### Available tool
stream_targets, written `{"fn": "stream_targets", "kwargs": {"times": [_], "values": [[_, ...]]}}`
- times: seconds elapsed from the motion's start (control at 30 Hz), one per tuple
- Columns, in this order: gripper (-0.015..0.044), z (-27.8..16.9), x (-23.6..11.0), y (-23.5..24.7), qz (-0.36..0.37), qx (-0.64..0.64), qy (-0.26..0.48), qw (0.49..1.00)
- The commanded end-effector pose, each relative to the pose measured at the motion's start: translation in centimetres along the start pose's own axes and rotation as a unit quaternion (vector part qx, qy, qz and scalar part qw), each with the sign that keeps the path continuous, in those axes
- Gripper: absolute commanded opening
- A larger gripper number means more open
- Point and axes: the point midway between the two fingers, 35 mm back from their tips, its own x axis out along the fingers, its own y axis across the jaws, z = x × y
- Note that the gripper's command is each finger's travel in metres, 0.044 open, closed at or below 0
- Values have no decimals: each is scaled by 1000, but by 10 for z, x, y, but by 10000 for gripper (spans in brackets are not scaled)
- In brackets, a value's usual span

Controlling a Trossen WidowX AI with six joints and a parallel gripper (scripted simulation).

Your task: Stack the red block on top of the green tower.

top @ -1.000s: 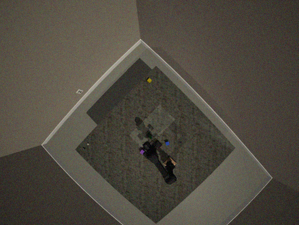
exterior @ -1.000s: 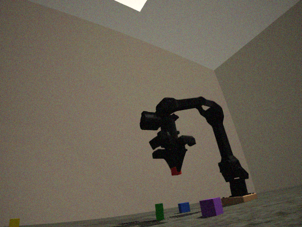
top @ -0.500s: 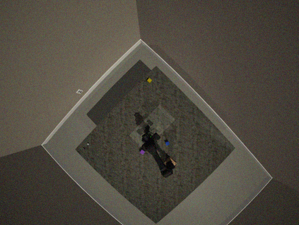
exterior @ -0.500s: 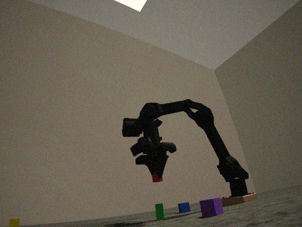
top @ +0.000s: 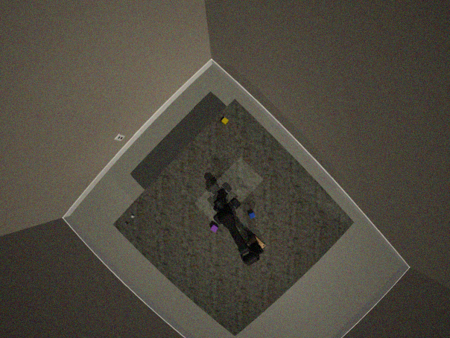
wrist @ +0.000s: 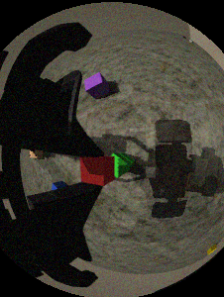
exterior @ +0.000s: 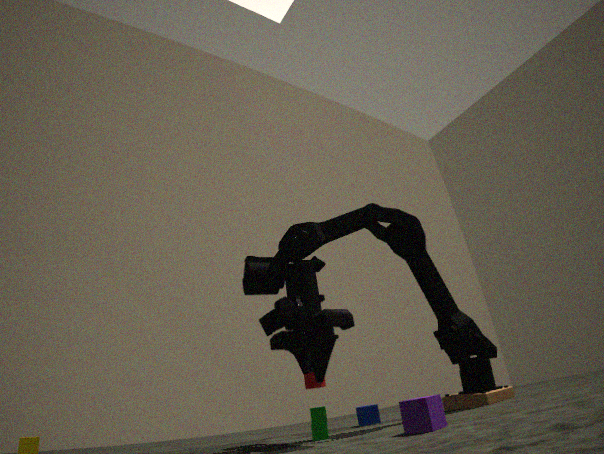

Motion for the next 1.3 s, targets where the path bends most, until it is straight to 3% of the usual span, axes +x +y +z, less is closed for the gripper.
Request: {"fn": "stream_targets", "kwargs": {"times": [0.0, 0.27, 1.2, 1.27], "values": [[0, 1, 4, 0, -1, -1, -2, 1000], [0, 1, 31, 0, -1, -1, -2, 1000], [0, 1, 28, 0, -1, -1, -2, 1000], [52, 0, 32, 0, 0, -3, -1, 1000]]}}
